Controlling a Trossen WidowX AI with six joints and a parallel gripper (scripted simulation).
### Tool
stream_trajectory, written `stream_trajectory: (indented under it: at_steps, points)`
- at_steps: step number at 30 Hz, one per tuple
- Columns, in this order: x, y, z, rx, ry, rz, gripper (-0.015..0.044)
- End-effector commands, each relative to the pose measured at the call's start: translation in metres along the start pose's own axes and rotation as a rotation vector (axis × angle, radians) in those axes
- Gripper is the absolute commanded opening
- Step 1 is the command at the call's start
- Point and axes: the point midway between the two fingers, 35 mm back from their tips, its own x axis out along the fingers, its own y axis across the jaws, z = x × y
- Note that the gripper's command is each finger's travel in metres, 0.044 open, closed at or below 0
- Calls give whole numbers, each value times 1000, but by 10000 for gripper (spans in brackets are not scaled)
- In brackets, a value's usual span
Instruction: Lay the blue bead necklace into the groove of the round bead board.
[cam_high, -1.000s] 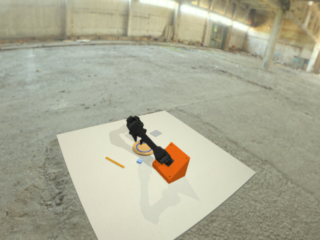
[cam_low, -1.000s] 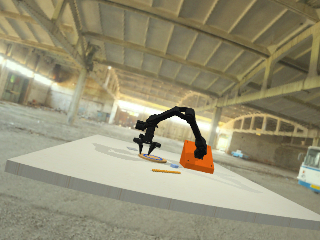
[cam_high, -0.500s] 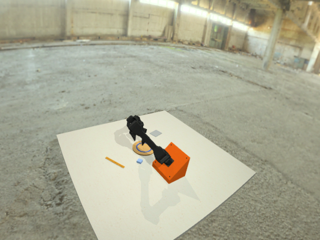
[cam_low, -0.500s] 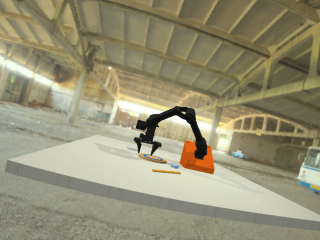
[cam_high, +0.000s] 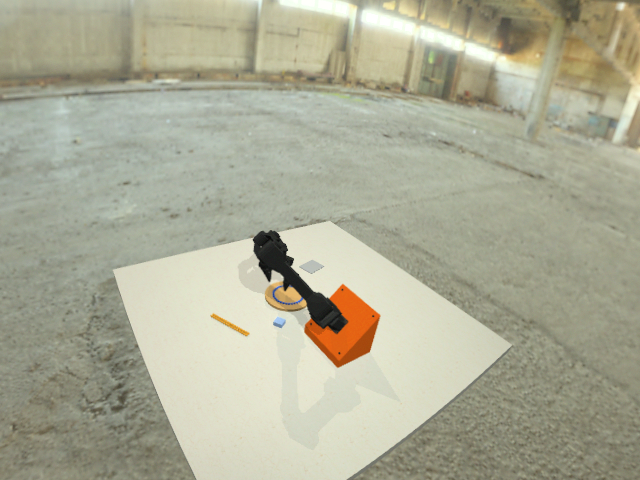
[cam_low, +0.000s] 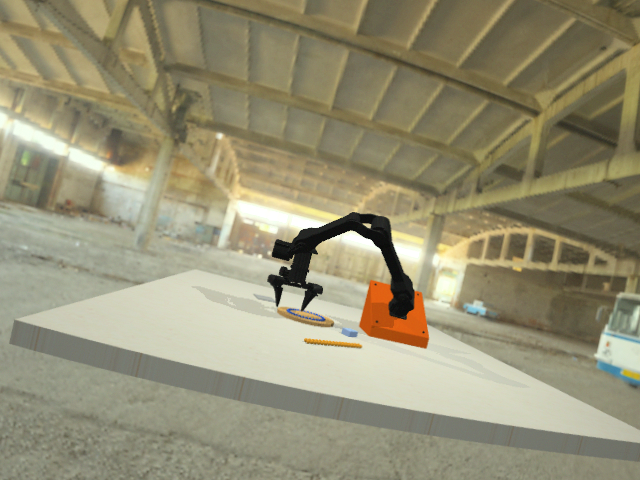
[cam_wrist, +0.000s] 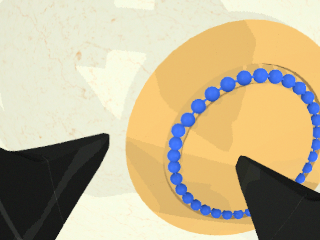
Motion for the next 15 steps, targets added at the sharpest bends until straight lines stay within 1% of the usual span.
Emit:
stream_trajectory:
  at_steps: [1,4,5,8,10,15]
  points:
    - [-1,0,0,-4,1,1,440]
    - [-3,1,0,-4,1,1,440]
    - [-11,1,0,-4,0,1,440]
    - [-57,1,1,-1,-2,-1,440]
    - [-78,-1,-1,0,-1,-1,440]
    - [-80,-2,-1,0,-1,-1,440]
